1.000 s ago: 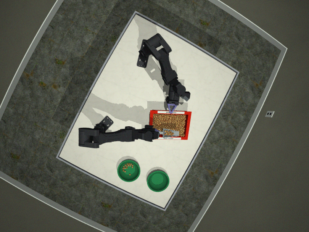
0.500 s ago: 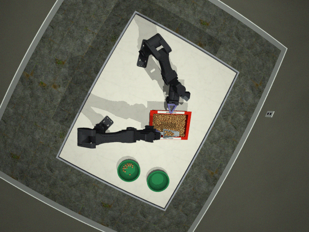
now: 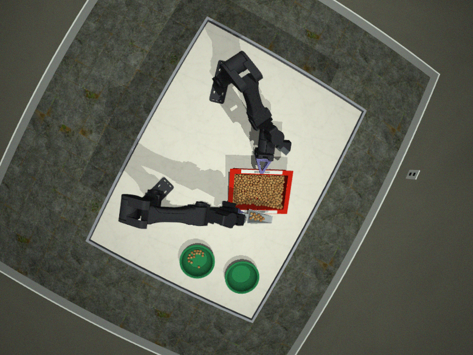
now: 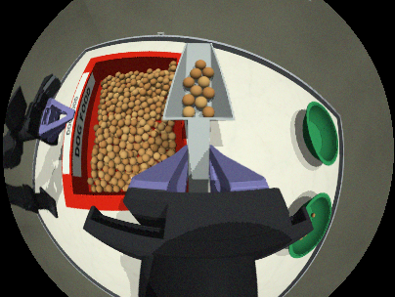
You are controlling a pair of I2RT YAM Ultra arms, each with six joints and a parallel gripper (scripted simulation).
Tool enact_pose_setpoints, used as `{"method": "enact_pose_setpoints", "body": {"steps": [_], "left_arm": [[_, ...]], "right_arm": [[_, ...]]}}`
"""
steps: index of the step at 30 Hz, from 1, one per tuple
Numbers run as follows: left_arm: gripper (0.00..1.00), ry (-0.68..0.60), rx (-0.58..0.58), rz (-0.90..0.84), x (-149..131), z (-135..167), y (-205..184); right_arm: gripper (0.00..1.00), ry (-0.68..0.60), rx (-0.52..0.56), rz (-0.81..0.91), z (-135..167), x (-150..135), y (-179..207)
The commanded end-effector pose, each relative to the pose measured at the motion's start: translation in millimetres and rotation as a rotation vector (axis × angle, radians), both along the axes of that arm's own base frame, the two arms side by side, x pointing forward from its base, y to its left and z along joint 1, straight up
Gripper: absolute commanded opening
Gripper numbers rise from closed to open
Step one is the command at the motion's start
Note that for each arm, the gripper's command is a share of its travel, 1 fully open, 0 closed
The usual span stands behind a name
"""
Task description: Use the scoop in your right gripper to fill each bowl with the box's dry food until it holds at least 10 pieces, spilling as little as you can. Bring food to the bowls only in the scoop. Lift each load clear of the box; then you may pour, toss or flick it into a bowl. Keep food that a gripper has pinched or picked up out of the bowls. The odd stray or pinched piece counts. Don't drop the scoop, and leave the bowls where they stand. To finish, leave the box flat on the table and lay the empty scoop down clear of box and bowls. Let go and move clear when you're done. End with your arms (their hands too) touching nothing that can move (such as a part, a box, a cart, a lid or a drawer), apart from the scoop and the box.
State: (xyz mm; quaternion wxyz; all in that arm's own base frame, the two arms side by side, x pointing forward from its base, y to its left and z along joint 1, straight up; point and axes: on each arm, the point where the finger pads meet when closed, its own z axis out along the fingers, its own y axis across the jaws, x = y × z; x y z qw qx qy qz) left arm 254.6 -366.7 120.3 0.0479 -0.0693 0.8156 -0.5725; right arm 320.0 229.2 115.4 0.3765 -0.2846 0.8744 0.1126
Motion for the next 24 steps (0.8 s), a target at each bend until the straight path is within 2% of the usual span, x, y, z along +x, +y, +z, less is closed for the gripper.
{"method": "enact_pose_setpoints", "body": {"steps": [1, 7, 10, 13, 15, 24], "left_arm": [[0.00, -0.142, -0.096, 0.008, 16.3, 53.2, -8.9], [0.00, -0.142, -0.096, 0.008, 16.3, 53.2, -8.9], [0.00, -0.142, -0.096, 0.008, 16.3, 53.2, -8.9], [0.00, -0.142, -0.096, 0.008, 16.3, 53.2, -8.9], [0.00, -0.142, -0.096, 0.008, 16.3, 53.2, -8.9], [0.00, -0.142, -0.096, 0.008, 16.3, 53.2, -8.9]], "right_arm": [[0.00, -0.048, 0.039, -0.059, 24.5, 24.0, -9.5], [0.00, -0.044, 0.033, -0.149, 21.7, 46.8, -38.8], [0.00, -0.034, 0.027, -0.164, 17.6, 48.6, -44.7], [0.00, -0.072, 0.051, -0.197, 37.3, 56.5, -58.5], [0.00, -0.025, 0.013, -0.244, 13.4, 62.8, -73.4], [0.00, -0.020, 0.014, -0.374, 15.4, 81.8, -124.1]]}}
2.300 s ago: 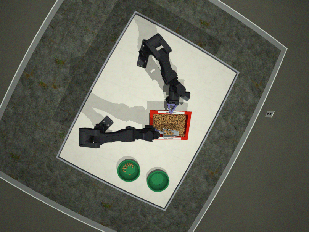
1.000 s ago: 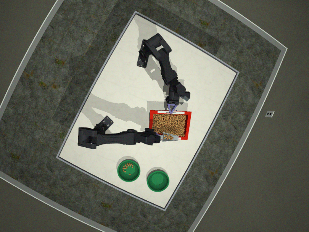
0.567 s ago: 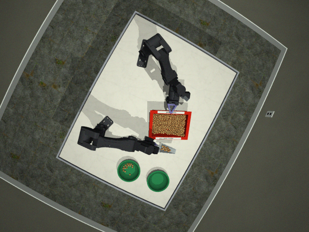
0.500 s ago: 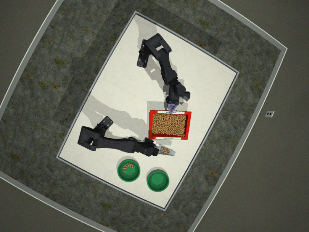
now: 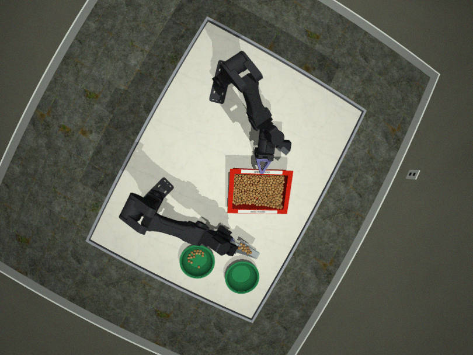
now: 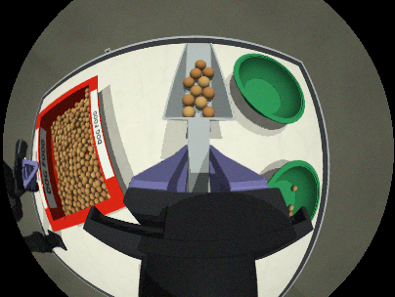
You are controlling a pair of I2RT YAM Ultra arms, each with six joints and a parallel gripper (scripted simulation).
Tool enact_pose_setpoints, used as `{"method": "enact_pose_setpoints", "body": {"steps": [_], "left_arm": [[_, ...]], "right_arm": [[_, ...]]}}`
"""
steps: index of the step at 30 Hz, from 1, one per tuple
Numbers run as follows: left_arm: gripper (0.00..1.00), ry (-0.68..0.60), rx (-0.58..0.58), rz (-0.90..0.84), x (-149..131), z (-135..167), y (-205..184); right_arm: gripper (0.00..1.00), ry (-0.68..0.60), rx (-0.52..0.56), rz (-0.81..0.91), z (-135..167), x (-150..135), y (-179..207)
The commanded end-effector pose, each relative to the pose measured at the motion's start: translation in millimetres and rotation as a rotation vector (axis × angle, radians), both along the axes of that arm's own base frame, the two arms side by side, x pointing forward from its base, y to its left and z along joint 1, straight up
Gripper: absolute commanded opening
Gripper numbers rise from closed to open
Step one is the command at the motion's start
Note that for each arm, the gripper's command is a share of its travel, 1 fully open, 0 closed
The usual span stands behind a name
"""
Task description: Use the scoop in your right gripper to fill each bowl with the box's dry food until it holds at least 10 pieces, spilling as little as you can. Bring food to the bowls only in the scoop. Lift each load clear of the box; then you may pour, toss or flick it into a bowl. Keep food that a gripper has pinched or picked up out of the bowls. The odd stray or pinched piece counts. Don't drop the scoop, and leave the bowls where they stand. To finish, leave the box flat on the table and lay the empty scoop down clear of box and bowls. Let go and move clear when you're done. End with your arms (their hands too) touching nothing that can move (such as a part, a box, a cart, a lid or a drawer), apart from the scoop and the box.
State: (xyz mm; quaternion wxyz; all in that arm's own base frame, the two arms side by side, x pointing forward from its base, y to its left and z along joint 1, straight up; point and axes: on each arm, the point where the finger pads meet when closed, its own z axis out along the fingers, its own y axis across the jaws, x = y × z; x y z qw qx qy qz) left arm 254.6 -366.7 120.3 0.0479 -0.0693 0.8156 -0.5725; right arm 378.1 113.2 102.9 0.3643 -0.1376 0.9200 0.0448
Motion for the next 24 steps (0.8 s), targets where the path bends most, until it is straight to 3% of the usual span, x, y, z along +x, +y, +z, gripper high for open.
{"method": "enact_pose_setpoints", "body": {"steps": [1, 6, 8, 17, 20, 22, 24], "left_arm": [[0.00, -0.142, -0.096, 0.008, 16.3, 53.2, -8.9], [0.00, -0.142, -0.096, 0.008, 16.3, 53.2, -8.9], [0.00, -0.142, -0.096, 0.008, 16.3, 53.2, -8.9], [0.00, -0.142, -0.096, 0.008, 16.3, 53.2, -8.9], [0.00, -0.142, -0.096, 0.008, 16.3, 53.2, -8.9], [0.00, -0.142, -0.096, 0.008, 16.3, 53.2, -8.9], [0.00, -0.142, -0.096, 0.008, 16.3, 53.2, -8.9]], "right_arm": [[0.00, -0.067, 0.023, -0.056, 24.4, 26.0, -13.7], [0.00, -0.101, 0.035, -0.088, 39.5, 28.1, -29.3], [0.00, -0.055, 0.012, -0.134, 20.7, 31.5, -45.1], [0.00, -0.051, 0.020, -0.248, 22.6, 36.5, -94.0], [0.00, -0.053, 0.020, -0.253, 23.3, 37.9, -96.6], [0.00, -0.011, 0.014, -0.259, 6.0, 34.9, -98.6], [0.00, -0.043, 0.020, -0.236, 18.7, 35.3, -89.7]]}}
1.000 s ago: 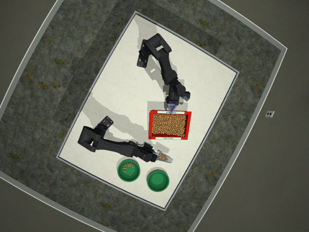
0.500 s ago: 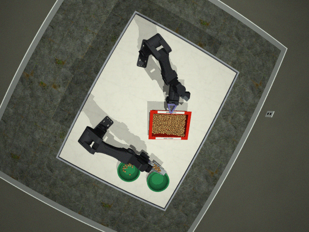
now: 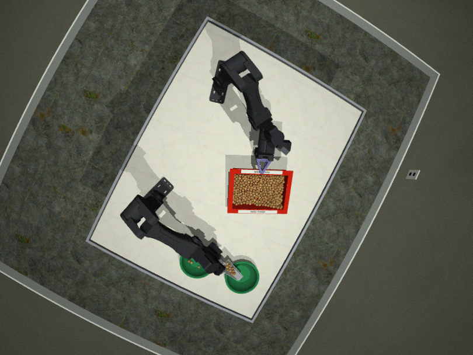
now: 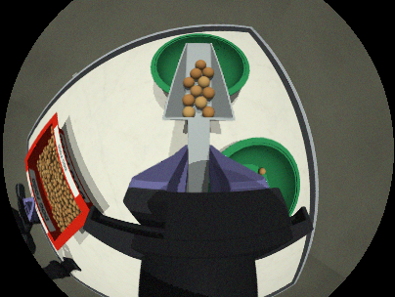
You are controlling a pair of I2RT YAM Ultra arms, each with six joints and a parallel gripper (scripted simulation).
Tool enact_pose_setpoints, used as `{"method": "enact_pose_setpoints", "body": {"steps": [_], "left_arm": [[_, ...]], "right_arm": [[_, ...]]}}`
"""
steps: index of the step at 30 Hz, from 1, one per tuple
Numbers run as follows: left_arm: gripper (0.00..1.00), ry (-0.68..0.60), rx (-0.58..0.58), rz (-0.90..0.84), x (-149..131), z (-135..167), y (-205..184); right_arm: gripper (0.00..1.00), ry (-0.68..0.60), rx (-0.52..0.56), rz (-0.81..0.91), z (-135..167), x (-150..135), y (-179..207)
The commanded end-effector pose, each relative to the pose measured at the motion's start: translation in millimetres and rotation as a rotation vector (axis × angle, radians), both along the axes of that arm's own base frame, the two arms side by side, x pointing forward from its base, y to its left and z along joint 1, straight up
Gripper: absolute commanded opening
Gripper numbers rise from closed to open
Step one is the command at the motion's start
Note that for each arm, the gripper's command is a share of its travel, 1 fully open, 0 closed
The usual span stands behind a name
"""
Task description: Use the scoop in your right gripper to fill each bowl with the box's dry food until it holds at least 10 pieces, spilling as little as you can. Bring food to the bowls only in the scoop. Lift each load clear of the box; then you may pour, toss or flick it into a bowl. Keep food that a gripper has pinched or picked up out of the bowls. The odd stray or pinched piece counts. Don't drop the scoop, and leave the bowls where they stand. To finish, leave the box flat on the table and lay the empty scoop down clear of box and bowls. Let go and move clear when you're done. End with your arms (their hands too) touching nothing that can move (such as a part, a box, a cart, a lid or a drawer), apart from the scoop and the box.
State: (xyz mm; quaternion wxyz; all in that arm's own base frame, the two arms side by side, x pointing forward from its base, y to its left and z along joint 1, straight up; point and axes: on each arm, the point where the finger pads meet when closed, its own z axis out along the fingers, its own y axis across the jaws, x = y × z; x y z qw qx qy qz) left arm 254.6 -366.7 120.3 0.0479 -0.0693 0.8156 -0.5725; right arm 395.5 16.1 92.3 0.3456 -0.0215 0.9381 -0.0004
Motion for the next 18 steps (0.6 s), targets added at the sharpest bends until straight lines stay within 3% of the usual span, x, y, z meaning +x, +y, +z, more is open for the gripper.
{"method": "enact_pose_setpoints", "body": {"steps": [1, 3, 18], "left_arm": [[0.00, -0.142, -0.096, 0.008, 16.3, 53.2, -8.9], [0.00, -0.142, -0.096, 0.008, 16.3, 53.2, -8.9], [0.00, -0.142, -0.096, 0.008, 16.3, 53.2, -8.9]], "right_arm": [[0.00, -0.090, 0.002, -0.029, 31.9, 20.7, -7.9], [0.00, -0.029, -0.001, -0.026, 17.9, 15.0, -7.0], [0.00, 0.038, 0.003, 0.002, 32.1, 16.4, 2.6]]}}
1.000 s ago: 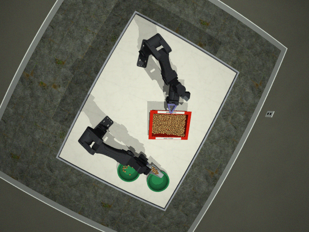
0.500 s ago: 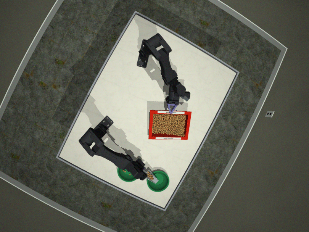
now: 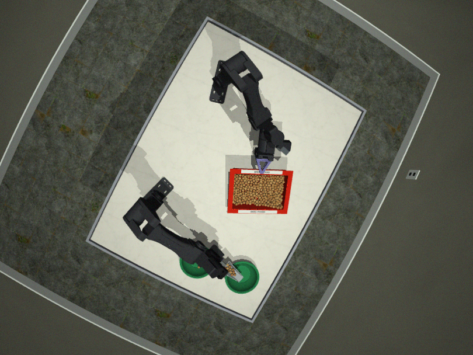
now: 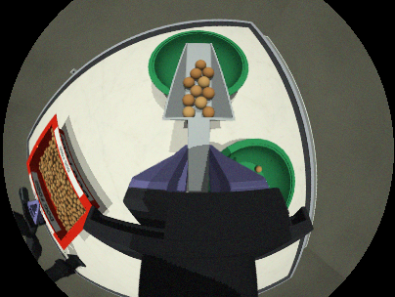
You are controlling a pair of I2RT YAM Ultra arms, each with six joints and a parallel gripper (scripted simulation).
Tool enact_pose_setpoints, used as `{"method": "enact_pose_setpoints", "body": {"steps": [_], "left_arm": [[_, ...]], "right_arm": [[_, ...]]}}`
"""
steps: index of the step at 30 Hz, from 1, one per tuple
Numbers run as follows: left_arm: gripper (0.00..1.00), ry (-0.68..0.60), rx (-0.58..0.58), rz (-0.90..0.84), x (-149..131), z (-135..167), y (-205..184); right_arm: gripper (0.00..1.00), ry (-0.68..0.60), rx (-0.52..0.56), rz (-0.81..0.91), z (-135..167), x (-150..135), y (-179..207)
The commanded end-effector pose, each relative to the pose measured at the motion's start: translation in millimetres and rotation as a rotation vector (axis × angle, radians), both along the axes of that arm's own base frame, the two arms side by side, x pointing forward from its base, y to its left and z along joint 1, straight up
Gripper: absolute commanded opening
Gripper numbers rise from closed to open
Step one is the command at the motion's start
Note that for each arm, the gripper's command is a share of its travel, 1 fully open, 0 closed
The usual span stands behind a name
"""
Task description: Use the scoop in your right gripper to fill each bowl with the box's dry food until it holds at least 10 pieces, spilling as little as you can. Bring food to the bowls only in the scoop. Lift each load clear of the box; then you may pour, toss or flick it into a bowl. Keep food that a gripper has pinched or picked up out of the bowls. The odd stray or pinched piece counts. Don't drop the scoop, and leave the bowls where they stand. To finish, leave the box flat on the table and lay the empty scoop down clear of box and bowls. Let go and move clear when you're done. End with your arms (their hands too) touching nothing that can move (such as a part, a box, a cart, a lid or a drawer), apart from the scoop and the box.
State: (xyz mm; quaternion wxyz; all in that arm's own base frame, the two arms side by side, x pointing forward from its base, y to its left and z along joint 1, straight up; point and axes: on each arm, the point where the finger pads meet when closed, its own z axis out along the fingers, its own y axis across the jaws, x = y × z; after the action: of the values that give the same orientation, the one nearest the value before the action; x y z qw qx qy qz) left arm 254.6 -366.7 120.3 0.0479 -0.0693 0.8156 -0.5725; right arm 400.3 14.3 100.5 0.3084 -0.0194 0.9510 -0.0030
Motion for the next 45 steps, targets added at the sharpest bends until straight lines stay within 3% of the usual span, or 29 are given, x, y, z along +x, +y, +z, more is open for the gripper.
{"method": "enact_pose_setpoints", "body": {"steps": [1, 12, 14, 15, 27, 34, 45], "left_arm": [[0.00, -0.142, -0.096, 0.008, 16.3, 53.2, -8.9], [0.00, -0.142, -0.096, 0.008, 16.3, 53.2, -8.9], [0.00, -0.142, -0.096, 0.008, 16.3, 53.2, -8.9], [0.00, -0.142, -0.096, 0.008, 16.3, 53.2, -8.9], [0.00, -0.142, -0.096, 0.008, 16.3, 53.2, -8.9], [0.00, -0.142, -0.096, 0.008, 16.3, 53.2, -8.9], [0.00, -0.142, -0.096, 0.008, 16.3, 53.2, -8.9]], "right_arm": [[0.00, -0.033, 0.008, 0.006, 24.0, 12.0, 3.5], [0.00, 0.032, 0.006, -0.005, 28.1, 13.0, -0.8], [0.00, 0.006, 0.007, -0.006, 41.5, 12.7, -1.4], [0.00, 0.060, 0.005, -0.008, 23.5, 13.8, -2.4], [0.00, 0.128, -0.001, -0.009, 36.9, 13.7, -2.4], [0.00, 0.080, 0.001, -0.004, 53.4, 16.3, -0.3], [0.00, 0.072, 0.002, -0.002, 54.5, 17.9, 0.7]]}}
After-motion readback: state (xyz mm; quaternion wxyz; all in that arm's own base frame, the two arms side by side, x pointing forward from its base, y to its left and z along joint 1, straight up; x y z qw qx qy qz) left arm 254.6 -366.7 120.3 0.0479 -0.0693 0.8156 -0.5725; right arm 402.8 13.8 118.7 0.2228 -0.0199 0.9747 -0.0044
